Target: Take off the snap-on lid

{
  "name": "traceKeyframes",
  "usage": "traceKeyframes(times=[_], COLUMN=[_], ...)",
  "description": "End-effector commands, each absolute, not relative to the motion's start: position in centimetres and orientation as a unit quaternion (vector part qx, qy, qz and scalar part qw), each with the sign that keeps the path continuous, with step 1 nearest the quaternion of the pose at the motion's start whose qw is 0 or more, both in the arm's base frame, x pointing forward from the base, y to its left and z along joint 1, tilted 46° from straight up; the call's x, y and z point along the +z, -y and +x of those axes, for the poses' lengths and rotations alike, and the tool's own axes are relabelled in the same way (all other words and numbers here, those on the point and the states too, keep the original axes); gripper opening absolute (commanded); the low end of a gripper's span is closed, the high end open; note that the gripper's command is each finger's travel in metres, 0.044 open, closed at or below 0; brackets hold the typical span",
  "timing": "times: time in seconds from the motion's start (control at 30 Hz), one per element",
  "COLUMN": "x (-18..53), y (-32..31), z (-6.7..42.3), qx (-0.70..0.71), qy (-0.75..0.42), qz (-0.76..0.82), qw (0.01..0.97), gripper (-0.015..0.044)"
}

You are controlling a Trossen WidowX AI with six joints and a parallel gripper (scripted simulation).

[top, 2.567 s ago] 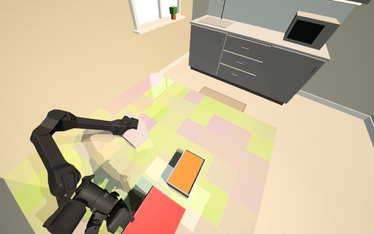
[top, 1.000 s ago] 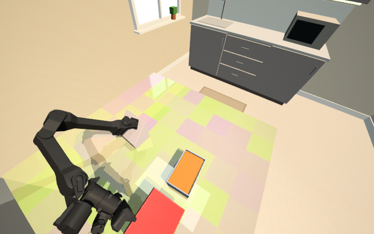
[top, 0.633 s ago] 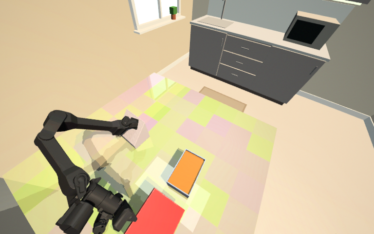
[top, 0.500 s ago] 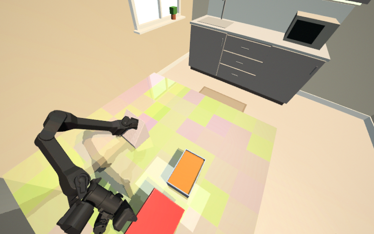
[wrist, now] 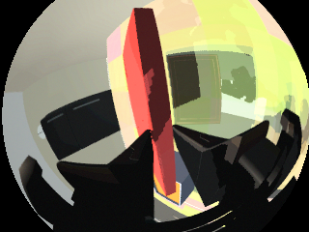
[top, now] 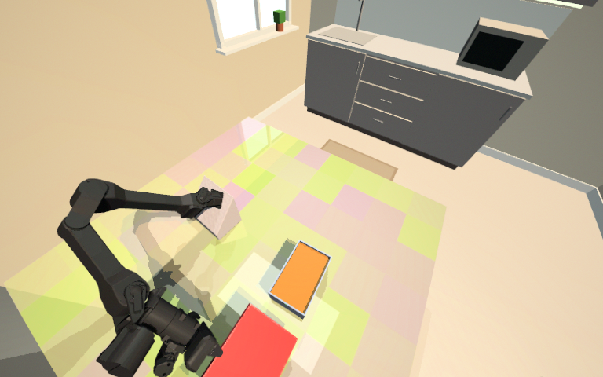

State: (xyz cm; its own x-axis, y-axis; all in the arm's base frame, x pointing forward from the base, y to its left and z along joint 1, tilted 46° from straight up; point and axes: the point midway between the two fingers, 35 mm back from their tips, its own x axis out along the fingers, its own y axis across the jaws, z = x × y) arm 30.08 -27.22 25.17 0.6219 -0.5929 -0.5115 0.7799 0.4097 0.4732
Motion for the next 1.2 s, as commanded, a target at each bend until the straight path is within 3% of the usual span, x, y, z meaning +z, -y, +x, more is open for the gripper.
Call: traceKeyframes(times=[0.0, 1.17], x=[25.0, 23.1], y=[27.1, 29.1], z=[30.3, 29.8], qx=[-0.406, -0.406], qy=[-0.134, -0.134], qz=[0.35, 0.35], qw=[0.833, 0.833], gripper=[0.0, 0.0])
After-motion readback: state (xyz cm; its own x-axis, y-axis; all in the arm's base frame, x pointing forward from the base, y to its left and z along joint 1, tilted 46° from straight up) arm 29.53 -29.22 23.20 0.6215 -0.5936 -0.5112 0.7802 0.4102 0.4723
